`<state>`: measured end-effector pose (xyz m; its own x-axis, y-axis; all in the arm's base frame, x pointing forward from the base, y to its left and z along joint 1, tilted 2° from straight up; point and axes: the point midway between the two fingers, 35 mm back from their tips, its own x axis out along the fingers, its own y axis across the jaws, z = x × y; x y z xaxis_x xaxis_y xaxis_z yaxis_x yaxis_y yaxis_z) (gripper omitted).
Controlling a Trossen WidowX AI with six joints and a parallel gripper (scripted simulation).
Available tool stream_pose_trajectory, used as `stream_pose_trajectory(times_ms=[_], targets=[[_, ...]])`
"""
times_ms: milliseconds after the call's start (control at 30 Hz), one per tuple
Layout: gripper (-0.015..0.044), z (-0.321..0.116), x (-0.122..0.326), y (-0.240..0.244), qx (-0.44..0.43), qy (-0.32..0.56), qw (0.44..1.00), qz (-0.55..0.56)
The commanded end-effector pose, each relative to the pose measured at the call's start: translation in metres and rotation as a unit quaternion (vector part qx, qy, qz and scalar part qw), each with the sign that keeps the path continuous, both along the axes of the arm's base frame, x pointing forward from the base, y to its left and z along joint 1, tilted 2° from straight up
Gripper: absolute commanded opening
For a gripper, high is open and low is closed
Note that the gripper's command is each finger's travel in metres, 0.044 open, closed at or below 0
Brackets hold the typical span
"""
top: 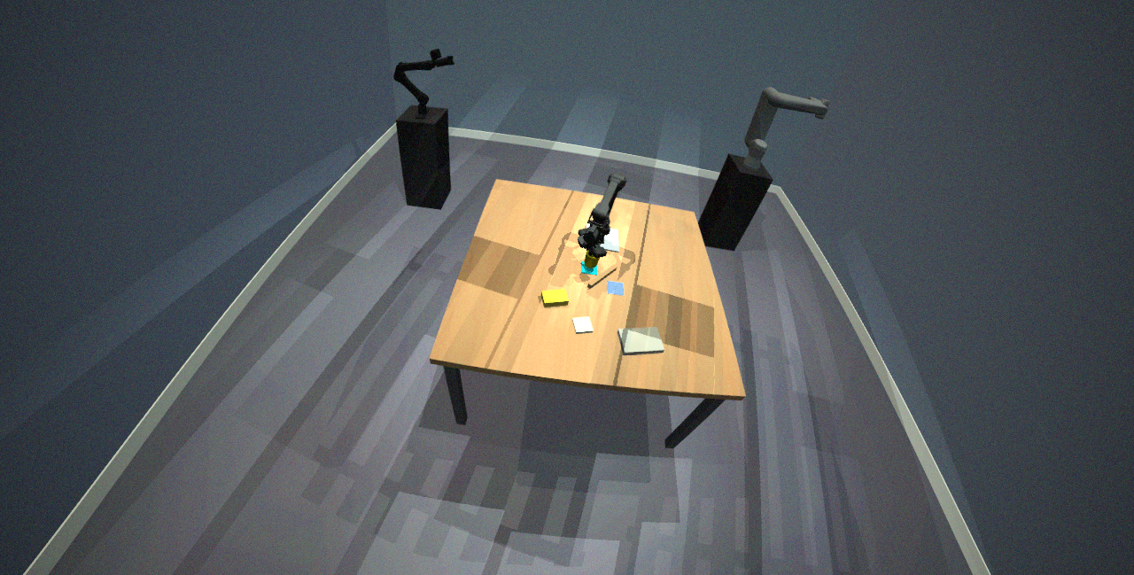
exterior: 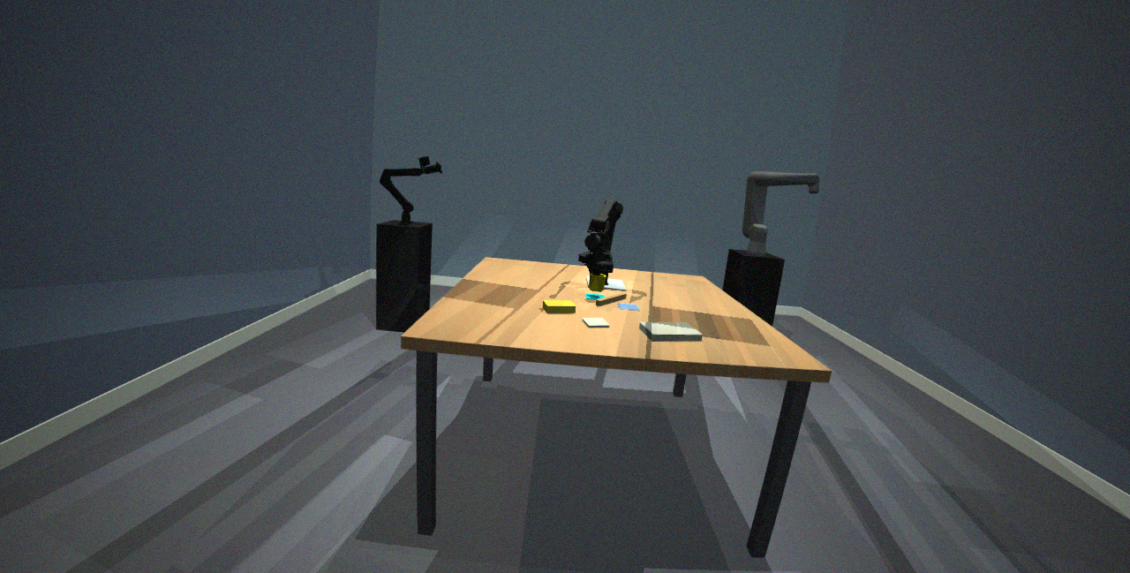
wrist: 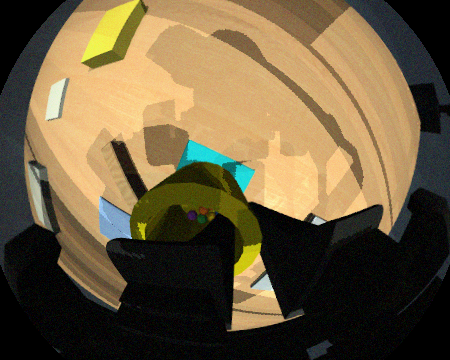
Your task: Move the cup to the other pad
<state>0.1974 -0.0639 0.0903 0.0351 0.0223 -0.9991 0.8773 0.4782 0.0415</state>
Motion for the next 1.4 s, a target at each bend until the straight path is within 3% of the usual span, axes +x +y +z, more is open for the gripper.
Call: stream_pose_trajectory(times_ms=[0, 1033, 1233, 1367], targets=[[0.0000, -0.006, -0.001, 0.001, 0.002, 0.001, 1.000, 0.002], [0.0000, -0.022, -0.001, 0.000, 0.000, 0.001, 1.000, 0.000], [0.0146, -0.022, -0.001, 0.000, 0.000, 0.001, 1.000, 0.000], [0.0146, -0.022, -0.001, 0.000, 0.000, 0.001, 1.000, 0.000]])
